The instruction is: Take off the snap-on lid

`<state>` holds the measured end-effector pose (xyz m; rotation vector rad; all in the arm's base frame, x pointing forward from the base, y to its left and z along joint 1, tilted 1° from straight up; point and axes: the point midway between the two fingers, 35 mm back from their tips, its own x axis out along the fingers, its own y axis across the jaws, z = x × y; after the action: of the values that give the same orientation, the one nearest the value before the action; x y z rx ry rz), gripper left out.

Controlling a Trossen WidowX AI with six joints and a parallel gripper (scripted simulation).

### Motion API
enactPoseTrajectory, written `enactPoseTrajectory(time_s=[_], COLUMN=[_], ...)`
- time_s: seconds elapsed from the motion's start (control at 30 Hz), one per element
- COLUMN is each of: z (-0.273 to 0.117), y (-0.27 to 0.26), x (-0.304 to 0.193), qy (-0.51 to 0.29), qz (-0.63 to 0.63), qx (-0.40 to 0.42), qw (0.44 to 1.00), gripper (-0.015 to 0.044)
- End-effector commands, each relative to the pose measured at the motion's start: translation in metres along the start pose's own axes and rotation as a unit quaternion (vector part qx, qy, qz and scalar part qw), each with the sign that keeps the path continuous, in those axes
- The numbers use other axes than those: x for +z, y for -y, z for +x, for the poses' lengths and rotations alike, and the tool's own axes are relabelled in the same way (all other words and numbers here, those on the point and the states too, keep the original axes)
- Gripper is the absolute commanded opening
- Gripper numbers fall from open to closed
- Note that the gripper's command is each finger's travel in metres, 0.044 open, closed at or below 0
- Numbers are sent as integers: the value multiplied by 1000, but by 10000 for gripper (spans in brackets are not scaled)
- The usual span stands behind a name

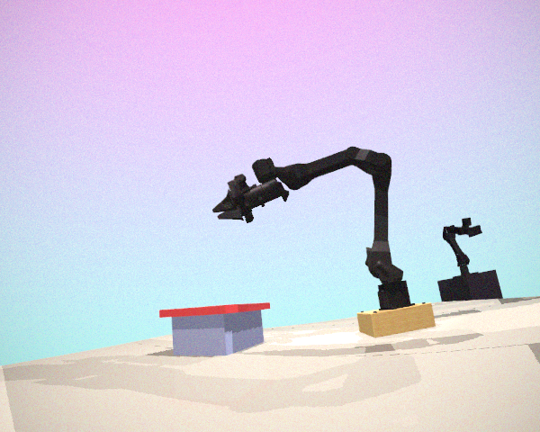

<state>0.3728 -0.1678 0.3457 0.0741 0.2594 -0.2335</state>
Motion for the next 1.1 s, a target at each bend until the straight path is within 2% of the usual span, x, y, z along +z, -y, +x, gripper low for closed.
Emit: enactPoseTrajectory(time_s=[0.0, 0.47, 0.87, 1.07], z=[-15, -37, -67, -68], y=[-34, -58, -67, -67], x=[-63, -133, -198, -200], qy=[-62, -87, -50, -48], qz=[286, 535, 711, 715], qx=[-50, -139, -230, -232], qw=[955, 829, 662, 658], gripper=[235, 235, 235, 235])
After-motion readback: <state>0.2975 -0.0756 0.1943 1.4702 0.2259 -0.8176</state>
